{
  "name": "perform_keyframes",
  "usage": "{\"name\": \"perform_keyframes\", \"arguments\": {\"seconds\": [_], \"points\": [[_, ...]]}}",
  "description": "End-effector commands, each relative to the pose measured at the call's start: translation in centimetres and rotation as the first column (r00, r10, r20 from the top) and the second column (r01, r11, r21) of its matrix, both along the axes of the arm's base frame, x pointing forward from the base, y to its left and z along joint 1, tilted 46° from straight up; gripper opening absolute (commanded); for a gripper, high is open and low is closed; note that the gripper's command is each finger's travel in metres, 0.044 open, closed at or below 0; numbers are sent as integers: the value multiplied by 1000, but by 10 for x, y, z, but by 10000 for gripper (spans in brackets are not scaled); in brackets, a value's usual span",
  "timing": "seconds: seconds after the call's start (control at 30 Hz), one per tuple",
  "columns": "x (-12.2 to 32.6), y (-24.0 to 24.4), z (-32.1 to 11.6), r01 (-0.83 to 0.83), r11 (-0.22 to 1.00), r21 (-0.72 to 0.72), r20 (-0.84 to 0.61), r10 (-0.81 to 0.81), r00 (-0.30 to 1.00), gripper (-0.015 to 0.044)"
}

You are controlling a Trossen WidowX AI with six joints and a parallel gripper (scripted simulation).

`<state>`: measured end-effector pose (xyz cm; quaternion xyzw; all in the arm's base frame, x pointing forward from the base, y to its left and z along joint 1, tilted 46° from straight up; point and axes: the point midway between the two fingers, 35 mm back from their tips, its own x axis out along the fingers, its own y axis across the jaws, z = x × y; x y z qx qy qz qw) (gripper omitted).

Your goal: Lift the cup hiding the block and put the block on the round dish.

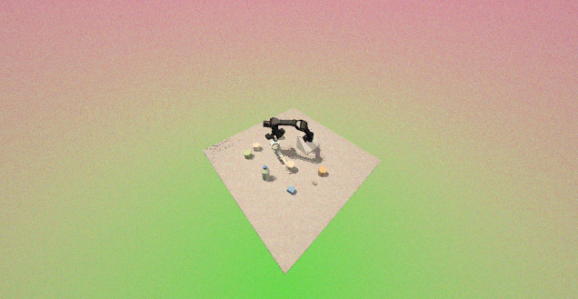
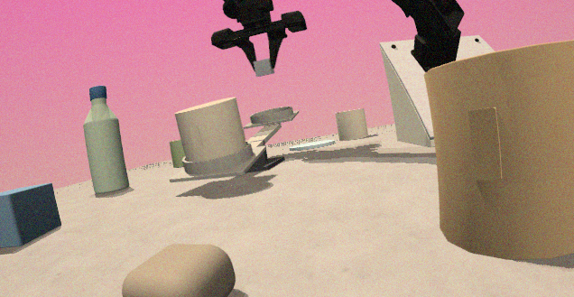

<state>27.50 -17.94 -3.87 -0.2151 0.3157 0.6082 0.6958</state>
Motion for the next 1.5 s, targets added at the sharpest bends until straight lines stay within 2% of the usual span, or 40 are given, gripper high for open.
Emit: {"name": "perform_keyframes", "arguments": {"seconds": [0.0, 0.07, 0.47, 0.83, 1.47], "points": [[0, -6, 8, -6, 1000, -10, 7, 6, 1000, 0], [-3, -8, -1, -6, 1000, -10, 7, 6, 1000, 0], [-63, -5, -135, -6, 1000, -15, 7, 6, 1000, 0], [-61, 25, -165, -6, 1000, -13, 8, 6, 1000, 0], [-60, 40, -180, -6, 1000, -12, 8, 6, 1000, 0]]}}
